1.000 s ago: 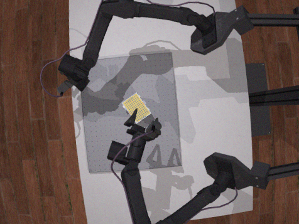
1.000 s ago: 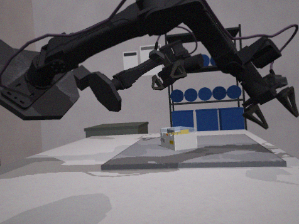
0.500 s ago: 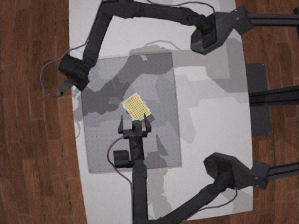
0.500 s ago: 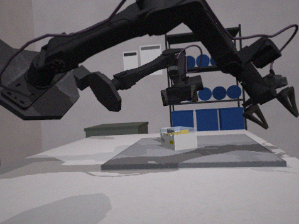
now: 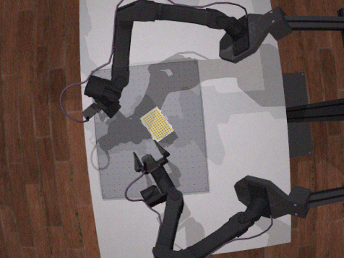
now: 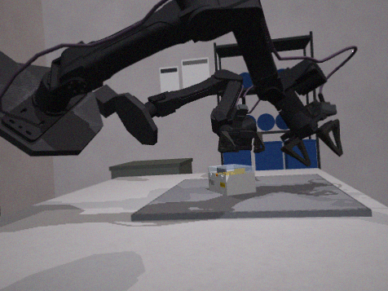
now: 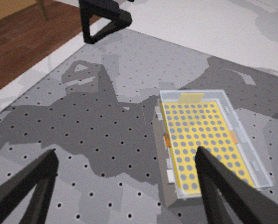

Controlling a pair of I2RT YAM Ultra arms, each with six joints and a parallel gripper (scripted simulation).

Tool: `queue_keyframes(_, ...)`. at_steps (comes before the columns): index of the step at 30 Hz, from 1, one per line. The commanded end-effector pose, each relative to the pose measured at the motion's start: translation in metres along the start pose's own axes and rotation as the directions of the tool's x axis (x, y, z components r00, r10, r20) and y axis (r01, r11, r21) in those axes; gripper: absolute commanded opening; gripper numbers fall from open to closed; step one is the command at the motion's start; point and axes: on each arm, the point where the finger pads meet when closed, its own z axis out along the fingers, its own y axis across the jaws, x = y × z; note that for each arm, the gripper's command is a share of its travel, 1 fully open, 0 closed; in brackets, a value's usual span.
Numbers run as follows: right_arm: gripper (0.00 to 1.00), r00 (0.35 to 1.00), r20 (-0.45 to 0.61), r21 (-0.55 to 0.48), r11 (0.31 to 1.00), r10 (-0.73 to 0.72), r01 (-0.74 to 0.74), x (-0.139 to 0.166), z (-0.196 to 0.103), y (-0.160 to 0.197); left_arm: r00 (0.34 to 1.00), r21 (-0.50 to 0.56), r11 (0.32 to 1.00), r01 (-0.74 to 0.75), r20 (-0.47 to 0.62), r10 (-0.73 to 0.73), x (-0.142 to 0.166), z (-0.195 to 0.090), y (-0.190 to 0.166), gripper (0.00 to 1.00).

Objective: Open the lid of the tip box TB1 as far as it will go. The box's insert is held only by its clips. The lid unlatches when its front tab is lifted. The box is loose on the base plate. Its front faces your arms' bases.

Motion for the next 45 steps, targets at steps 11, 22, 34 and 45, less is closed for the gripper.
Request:
queue_keyframes(11, 1.0, 0.993, 0.09, -0.111, 0.992, 0.071, -0.061, 0.045, -0.105, 0.146, 1.0, -0.16, 0.987, 0.018, 0.01, -0.016, 0.06, -0.037, -0.025, 1.0)
queue_keyframes(22, 1.0, 0.997, 0.083, -0.164, 0.986, -0.009, 0.022, 0.115, -0.145, 0.199, 0.997, -0.16, 0.985, -0.068, 0.033, 0.074, 0.071, -0.019, -0.05, 1.0)
queue_keyframes(34, 1.0, 0.993, 0.083, -0.194, 0.976, -0.08, 0.095, 0.142, -0.158, 0.214, 0.998, -0.089, 0.994, -0.065, 0.009, 0.066, 0.09, -0.007, -0.086, 1.0)
queue_keyframes(45, 1.0, 0.995, 0.08, -0.188, 0.98, -0.053, 0.068, 0.138, -0.155, 0.209, 0.999, -0.079, 0.996, -0.053, 0.003, 0.053, 0.087, 0.007, -0.088, 1.0)
